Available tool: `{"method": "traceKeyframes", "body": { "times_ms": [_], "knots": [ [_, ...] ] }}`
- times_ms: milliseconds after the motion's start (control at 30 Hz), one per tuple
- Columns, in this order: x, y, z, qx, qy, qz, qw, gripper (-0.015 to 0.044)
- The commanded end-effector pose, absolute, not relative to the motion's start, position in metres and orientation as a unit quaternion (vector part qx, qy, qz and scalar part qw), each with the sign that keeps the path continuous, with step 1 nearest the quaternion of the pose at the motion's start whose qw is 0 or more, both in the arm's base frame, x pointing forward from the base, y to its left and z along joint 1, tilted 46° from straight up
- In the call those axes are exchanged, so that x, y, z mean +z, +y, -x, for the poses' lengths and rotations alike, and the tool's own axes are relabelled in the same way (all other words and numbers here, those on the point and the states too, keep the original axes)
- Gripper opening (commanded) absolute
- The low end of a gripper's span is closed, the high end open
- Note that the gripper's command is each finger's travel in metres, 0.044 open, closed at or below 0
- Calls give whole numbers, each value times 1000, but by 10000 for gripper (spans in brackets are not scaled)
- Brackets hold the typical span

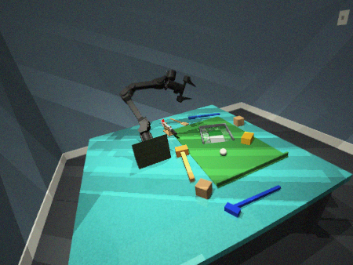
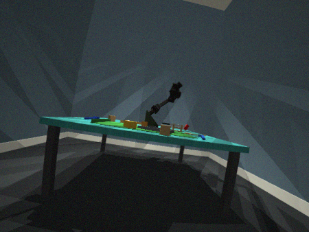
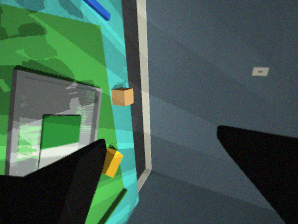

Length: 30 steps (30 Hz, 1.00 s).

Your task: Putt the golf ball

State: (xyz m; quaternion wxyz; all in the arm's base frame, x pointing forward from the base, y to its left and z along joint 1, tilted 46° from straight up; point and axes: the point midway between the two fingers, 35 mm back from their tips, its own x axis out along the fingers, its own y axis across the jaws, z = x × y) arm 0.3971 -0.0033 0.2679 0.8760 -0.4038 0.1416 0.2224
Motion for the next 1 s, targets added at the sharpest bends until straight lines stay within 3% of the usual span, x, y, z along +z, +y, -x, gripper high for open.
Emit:
{"method": "traceKeyframes", "body": {
  "times_ms": [0, 467, 967],
  "knots": [
    [218, 28, -379, 333, 169, 398, 838, 440],
    [115, 132, -238, 691, 156, 221, 670, 440],
    [97, 152, -233, 702, 152, 206, 664, 440]
  ]
}}
